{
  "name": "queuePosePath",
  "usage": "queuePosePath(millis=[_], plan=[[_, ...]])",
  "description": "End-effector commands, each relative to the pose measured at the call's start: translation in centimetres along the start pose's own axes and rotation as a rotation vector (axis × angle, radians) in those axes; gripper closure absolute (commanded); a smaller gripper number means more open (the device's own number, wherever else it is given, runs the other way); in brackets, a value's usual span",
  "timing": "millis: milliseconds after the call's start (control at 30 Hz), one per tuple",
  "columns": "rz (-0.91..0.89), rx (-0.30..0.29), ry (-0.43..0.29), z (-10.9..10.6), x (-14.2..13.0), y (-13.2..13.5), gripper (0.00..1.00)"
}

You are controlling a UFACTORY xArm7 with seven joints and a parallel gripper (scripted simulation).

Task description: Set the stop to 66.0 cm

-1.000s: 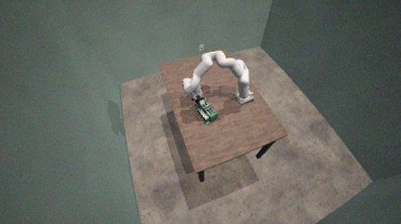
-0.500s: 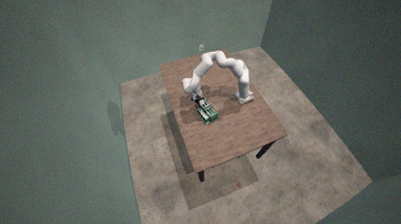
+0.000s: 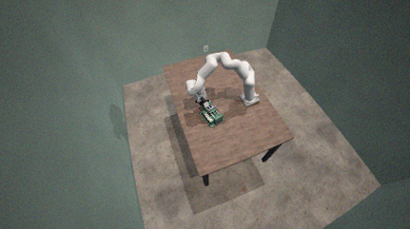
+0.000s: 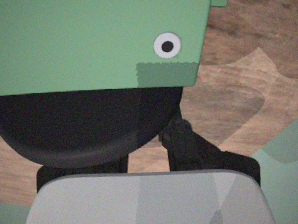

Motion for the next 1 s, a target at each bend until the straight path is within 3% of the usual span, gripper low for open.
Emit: queuePosePath(millis=[0,967], plan=[[0.0,0.0,-0.001,-0.19,-0.05,0.04,0.94],[0.0,0.0,-0.001,-0.41,-0.06,0.16,0.94]])
Point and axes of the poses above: the point where the finger pads meet when closed, its own z axis out along the fingers, its own y axis across the jaws, x = y × z, the point moved 7 cm from there along -z, back along the fingers, and after that the axes turned 8 degrees about -z, right-handed, at the moved point
